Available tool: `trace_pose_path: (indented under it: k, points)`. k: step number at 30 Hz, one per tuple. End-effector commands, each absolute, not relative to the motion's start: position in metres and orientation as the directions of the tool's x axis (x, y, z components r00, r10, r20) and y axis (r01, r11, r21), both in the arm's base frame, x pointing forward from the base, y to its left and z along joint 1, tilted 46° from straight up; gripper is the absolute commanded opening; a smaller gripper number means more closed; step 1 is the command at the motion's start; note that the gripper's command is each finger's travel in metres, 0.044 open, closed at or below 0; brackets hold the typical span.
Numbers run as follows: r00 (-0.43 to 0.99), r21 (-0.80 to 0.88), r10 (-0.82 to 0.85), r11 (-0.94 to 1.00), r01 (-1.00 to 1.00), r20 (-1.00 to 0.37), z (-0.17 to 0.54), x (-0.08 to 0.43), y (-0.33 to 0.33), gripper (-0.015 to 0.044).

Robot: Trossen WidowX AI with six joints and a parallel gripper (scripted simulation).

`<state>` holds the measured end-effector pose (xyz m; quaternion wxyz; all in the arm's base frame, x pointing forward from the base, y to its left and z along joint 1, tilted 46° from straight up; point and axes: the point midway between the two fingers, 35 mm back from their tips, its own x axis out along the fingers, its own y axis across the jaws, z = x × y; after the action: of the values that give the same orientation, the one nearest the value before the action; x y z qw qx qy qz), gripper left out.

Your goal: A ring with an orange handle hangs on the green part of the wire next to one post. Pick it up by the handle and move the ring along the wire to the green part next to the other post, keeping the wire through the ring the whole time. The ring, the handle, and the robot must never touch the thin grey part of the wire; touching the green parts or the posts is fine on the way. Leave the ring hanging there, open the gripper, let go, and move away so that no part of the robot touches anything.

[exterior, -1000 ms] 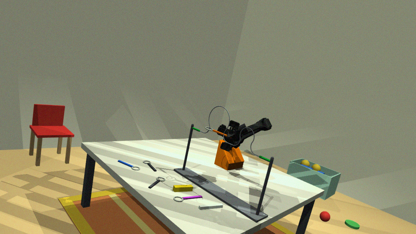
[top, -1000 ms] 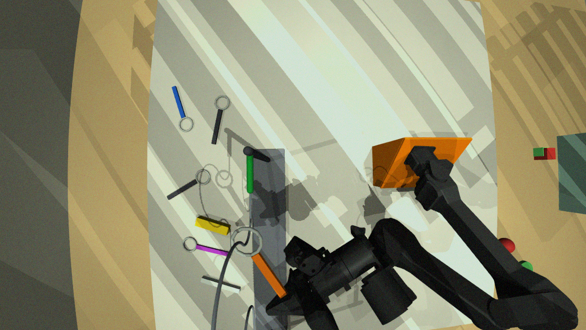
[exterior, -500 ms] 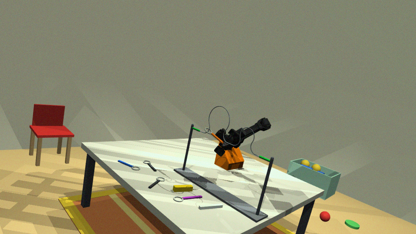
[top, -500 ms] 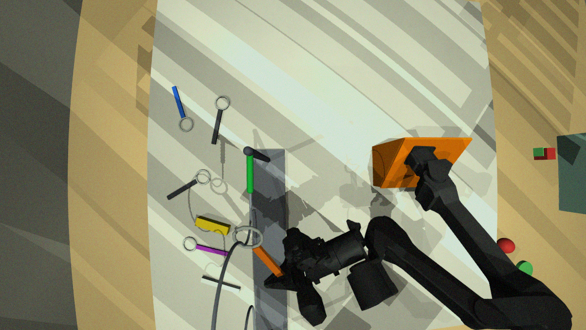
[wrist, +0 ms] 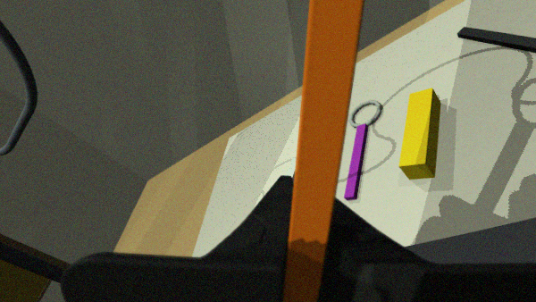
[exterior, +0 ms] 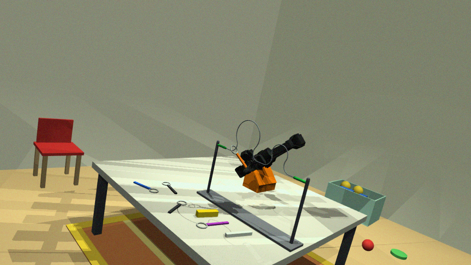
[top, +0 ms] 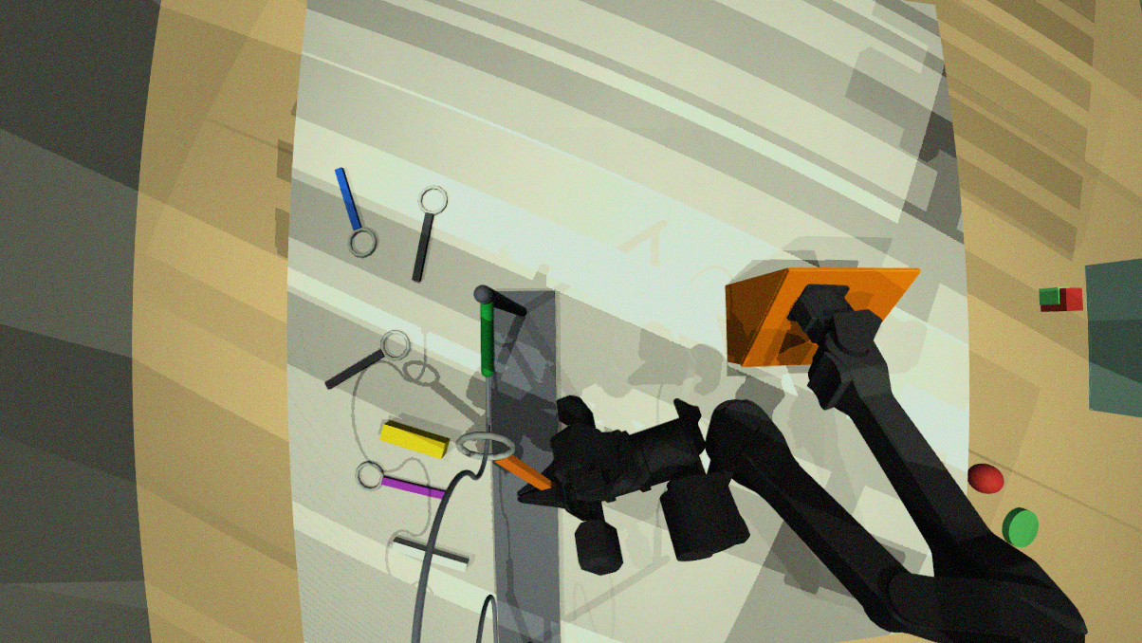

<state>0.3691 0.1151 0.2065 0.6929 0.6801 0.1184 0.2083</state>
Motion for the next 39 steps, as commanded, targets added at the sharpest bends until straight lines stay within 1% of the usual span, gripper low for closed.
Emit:
trace_pose_path:
  k: [1,12,20,30,39]
  points:
    - [0.884,0.987,0.462,0.088,-0.131,0.076,0.189,0.368,0.114,-0.0150]
    - [0.885,0.931,0.465,0.335,-0.142,-0.032,0.149,0.369,0.103,-0.0150]
    - [0.886,0.868,0.454,0.474,-0.148,-0.096,0.126,0.370,0.090,-0.0150]
    - [0.888,0.796,0.436,0.585,-0.153,-0.150,0.105,0.371,0.074,-0.0150]
    - [0.888,0.765,0.427,0.625,-0.154,-0.170,0.094,0.372,0.064,-0.0150]
